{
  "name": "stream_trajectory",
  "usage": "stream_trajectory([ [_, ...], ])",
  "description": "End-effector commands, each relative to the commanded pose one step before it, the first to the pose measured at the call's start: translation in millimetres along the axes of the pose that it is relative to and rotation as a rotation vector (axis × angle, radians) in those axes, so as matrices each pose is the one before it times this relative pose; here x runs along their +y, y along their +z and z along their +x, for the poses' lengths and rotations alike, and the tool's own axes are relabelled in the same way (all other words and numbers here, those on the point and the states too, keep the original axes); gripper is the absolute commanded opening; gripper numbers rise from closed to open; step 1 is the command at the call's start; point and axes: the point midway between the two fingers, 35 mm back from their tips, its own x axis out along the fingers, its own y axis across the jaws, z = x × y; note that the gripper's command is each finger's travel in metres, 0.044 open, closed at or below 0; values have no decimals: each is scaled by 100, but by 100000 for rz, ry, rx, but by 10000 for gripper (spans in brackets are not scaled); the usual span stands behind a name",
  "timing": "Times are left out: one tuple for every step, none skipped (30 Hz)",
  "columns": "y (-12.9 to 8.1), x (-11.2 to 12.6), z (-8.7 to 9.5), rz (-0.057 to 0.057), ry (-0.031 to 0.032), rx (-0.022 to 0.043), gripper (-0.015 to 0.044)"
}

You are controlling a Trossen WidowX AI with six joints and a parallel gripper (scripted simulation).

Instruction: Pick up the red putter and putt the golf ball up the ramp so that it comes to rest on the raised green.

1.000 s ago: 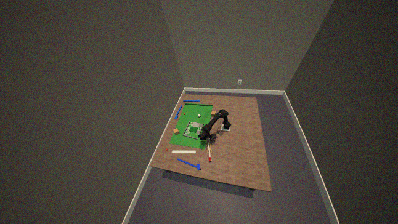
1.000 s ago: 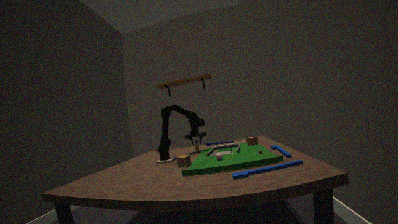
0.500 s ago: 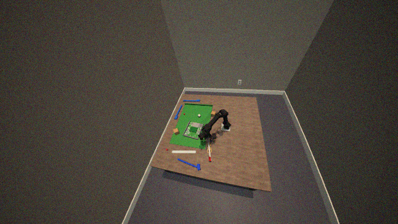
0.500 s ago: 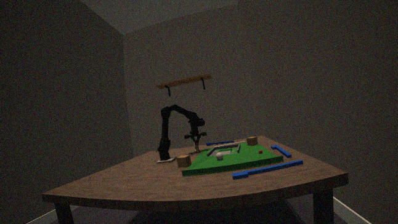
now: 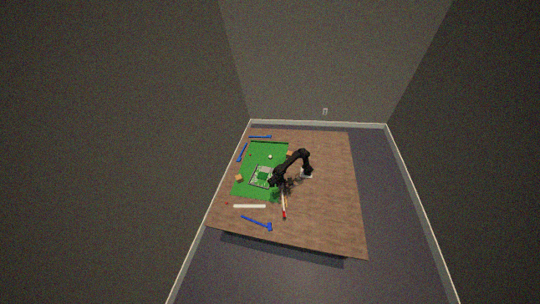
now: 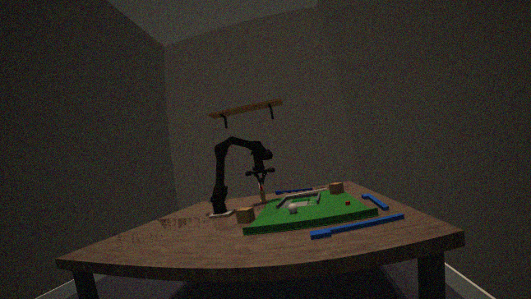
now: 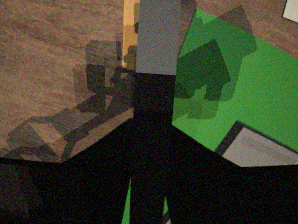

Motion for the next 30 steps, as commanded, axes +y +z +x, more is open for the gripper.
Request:
stream_trajectory([
  [98, 70, -2091, -134, -1086, -1433, 0],
  [-16, 48, -461, 0, 7, 5, 0],
  [-21, 55, -460, 0, 7, 5, 0],
  [-25, 62, -459, 0, 8, 6, 0],
  [-24, 55, -371, 0, 7, 5, 0],
  [-16, 36, -224, 0, 4, 3, 0],
  [-6, 12, -75, 0, 2, 1, 0],
  [0, 0, 0, 0, 0, 0, 0],
  [-88, -130, 821, 334, 583, 1127, 0],
  [-131, -68, -36, 374, -139, -8, 0],
  [-218, -113, -59, 624, -231, -12, 0],
  [-305, -158, -83, 874, -324, -14, 0],
  [-393, -201, -106, 1124, -416, -13, 0],
  [-473, -240, -126, 1353, -501, -9, 0],
  [-461, -233, -121, 1320, -488, -1, 0],
  [-374, -188, -97, 1071, -396, 4, 0],
  [-347, -177, -50, 1267, -221, 24, 0],
  [-432, -221, -53, 1636, -242, 36, 0],
  [-467, -249, -21, 2113, -161, -8, 0],
  [-500, -270, -22, 2270, -174, -8, 0],
  [-498, -272, -22, 2270, -174, -6, 0],
  [-496, -274, -21, 2270, -174, -5, 0],
  [-494, -276, -21, 2270, -175, -4, 0],
  [-491, -278, -20, 2270, -175, -3, 0],
  [-489, -280, -20, 2270, -176, -1, 0],
  [-487, -282, -20, 2270, -176, 0, 0],
  [-485, -284, -19, 2270, -177, 1, 0],
  [-483, -286, -19, 2270, -177, 3, 0],
  [-446, -275, 12, 2253, -106, -105, 0],
  [-446, -278, 12, 2262, -108, -105, 0],
])
